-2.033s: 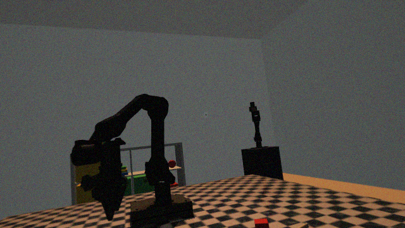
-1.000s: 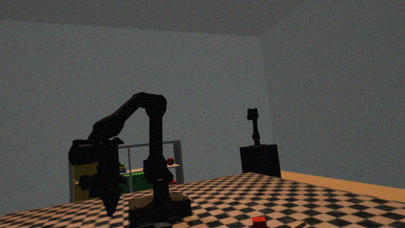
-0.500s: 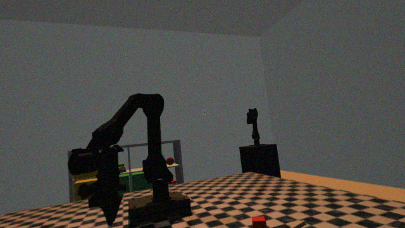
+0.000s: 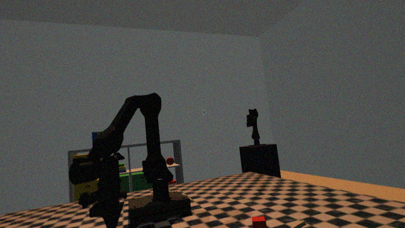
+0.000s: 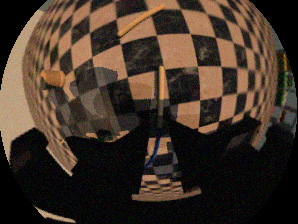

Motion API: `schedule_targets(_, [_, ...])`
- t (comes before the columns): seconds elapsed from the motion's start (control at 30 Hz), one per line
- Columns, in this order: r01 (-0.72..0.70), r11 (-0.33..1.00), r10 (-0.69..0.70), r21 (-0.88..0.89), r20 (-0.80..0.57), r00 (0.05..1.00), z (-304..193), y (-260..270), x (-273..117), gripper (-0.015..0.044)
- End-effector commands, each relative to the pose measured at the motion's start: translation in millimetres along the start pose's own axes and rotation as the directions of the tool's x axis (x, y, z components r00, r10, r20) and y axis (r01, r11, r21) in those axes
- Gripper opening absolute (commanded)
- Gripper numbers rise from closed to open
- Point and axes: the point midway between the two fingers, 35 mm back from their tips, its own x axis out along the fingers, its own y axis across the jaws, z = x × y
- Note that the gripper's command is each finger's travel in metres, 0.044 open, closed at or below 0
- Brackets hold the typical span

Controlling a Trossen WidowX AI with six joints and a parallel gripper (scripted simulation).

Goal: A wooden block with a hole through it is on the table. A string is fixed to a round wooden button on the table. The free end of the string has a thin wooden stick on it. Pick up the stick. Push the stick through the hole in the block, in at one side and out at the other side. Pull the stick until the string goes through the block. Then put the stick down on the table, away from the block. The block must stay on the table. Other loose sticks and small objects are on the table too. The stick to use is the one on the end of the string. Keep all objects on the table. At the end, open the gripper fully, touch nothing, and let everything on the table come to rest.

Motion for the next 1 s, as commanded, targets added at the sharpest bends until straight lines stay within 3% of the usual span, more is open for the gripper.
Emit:
schedule_targets(0.0, [0.005,1.000,-0.005,-0.003,0.000,1.000,-0.8,-2.0,6.7,0.0120])
schedule_targets(0.17, [0.005,1.000,-0.005,-0.003,0.000,1.000,-0.8,-2.0,7.0,0.0120])
schedule_targets(0.33, [0.003,1.000,-0.003,0.000,-0.002,1.000,-0.9,-1.2,5.3,0.0000])
schedule_targets(0.97, [0.003,1.000,-0.003,0.000,-0.002,1.000,0.1,0.1,-7.7,0.0000])
